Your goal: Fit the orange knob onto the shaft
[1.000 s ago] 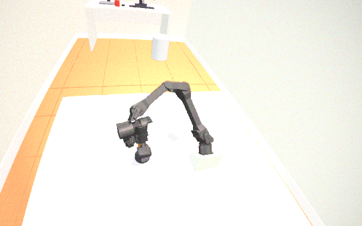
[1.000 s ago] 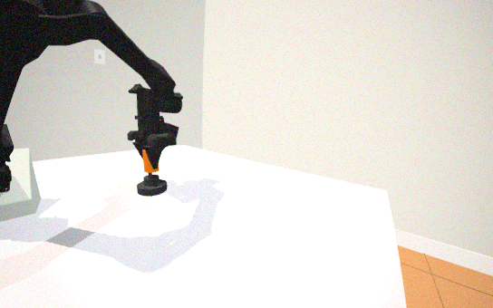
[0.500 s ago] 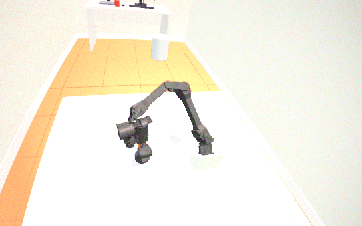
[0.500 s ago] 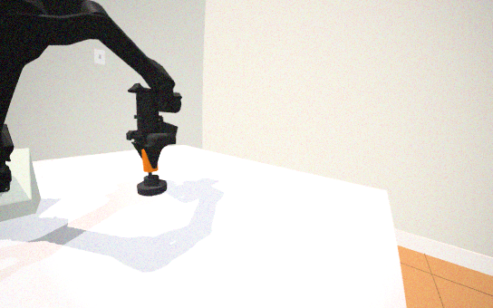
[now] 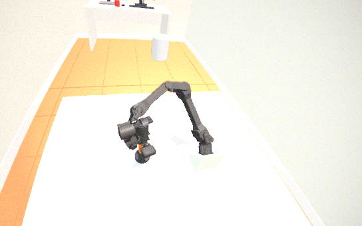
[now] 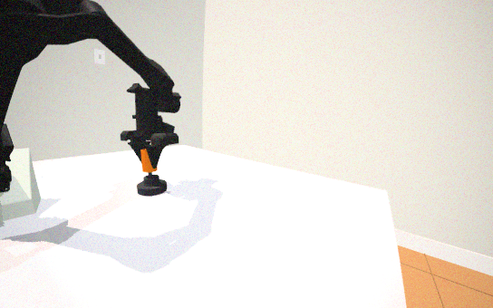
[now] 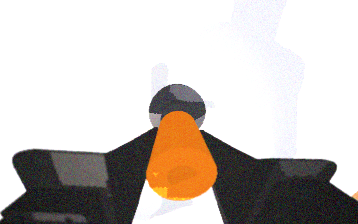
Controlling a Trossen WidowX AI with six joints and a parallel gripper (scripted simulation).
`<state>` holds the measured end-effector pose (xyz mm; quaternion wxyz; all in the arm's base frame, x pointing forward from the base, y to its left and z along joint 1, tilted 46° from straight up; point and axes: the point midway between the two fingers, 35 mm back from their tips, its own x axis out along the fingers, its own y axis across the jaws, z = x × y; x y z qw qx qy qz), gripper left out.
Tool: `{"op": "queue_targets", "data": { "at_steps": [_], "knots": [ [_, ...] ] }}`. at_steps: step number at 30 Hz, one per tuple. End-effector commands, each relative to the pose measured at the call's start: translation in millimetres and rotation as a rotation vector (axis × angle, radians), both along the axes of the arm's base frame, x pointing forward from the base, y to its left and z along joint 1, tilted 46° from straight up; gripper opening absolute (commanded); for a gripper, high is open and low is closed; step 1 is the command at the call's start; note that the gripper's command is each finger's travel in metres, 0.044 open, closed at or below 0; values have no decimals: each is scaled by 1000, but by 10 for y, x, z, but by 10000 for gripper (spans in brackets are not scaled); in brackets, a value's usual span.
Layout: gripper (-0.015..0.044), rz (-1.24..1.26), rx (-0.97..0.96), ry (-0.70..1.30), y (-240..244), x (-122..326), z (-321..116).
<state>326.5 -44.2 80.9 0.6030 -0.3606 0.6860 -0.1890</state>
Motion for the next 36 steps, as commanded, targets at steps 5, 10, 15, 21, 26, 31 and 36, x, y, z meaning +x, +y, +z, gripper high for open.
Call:
{"op": "queue_targets", "data": {
  "at_steps": [5,10,15,21,26,31,36],
  "knots": [
    [0,7,0,-4,8,24,30],
    [0,7,0,-4,15,40,33],
    [0,7,0,-4,19,50,19],
    [0,7,0,-5,-20,54,-15],
    [0,7,0,-5,-13,52,-12],
    [0,7,0,-4,10,44,8],
    [0,24,0,14,21,20,21]
  ]
}}
